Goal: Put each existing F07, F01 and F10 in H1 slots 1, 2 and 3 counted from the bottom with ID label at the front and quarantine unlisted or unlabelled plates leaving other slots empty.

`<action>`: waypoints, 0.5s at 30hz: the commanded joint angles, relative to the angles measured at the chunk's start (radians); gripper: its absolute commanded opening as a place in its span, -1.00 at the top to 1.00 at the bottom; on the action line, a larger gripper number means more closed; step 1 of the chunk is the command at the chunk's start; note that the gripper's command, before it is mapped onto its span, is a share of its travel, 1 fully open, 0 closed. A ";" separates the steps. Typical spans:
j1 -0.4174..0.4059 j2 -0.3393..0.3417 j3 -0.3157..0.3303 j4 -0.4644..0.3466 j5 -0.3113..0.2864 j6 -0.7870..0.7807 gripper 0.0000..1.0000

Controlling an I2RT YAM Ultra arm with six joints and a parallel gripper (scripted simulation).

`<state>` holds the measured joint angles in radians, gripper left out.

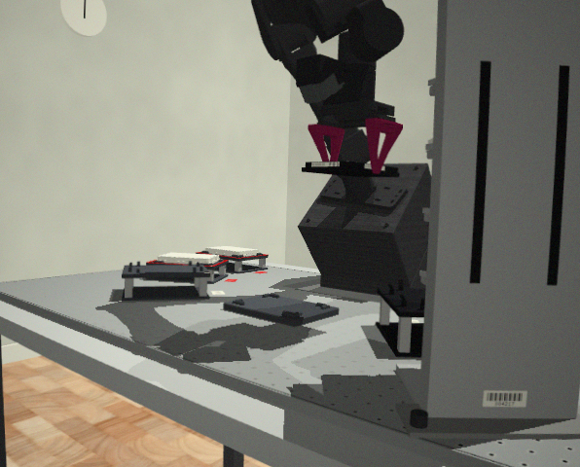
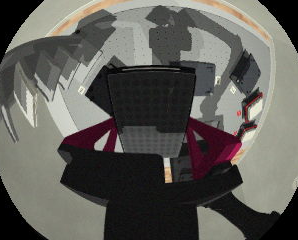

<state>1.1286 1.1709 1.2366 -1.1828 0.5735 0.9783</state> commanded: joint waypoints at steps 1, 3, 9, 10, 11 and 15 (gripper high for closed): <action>-0.014 -0.027 -0.002 0.003 -0.014 0.023 -0.72; -0.026 -0.037 -0.008 0.005 -0.019 0.027 -0.72; -0.073 -0.075 -0.028 0.012 -0.041 0.079 -0.72; -0.073 -0.075 -0.028 0.012 -0.041 0.096 -0.72; -0.073 -0.075 -0.028 0.012 -0.041 0.113 -0.72; -0.073 -0.075 -0.028 0.012 -0.041 0.179 -0.72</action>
<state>1.0550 1.1015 1.2057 -1.1721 0.5323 1.0954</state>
